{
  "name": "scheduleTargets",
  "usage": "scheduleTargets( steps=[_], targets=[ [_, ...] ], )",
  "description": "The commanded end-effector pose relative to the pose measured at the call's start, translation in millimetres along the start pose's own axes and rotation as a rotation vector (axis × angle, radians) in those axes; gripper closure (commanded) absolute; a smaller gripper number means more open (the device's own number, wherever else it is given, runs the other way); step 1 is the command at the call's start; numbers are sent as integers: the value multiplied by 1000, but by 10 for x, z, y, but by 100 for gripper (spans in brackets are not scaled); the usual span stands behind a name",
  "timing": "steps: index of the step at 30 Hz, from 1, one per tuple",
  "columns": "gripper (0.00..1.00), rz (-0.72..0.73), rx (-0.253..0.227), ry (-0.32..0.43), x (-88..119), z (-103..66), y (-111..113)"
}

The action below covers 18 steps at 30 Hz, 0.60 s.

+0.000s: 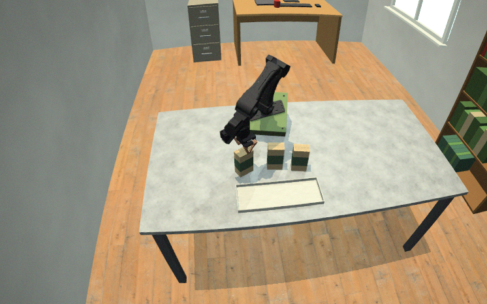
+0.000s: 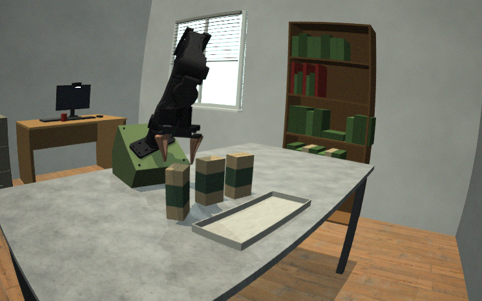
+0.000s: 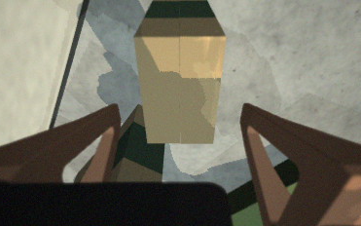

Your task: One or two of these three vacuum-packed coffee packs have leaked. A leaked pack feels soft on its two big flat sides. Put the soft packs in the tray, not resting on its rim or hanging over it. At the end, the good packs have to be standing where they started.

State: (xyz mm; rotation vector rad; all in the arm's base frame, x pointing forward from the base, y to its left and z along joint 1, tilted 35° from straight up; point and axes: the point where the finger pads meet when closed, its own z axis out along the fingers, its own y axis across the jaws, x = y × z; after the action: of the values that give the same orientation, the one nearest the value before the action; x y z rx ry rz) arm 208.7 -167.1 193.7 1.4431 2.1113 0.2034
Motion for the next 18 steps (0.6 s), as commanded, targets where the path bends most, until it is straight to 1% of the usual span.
scheduleTargets(
  steps=[1, 15, 18],
  targets=[
    [23, -12, -13, -58, -124, -111, 64],
    [23, -12, -12, -58, -125, -110, 63],
    [23, -5, -3, -41, -134, -62, 36]
  ],
)
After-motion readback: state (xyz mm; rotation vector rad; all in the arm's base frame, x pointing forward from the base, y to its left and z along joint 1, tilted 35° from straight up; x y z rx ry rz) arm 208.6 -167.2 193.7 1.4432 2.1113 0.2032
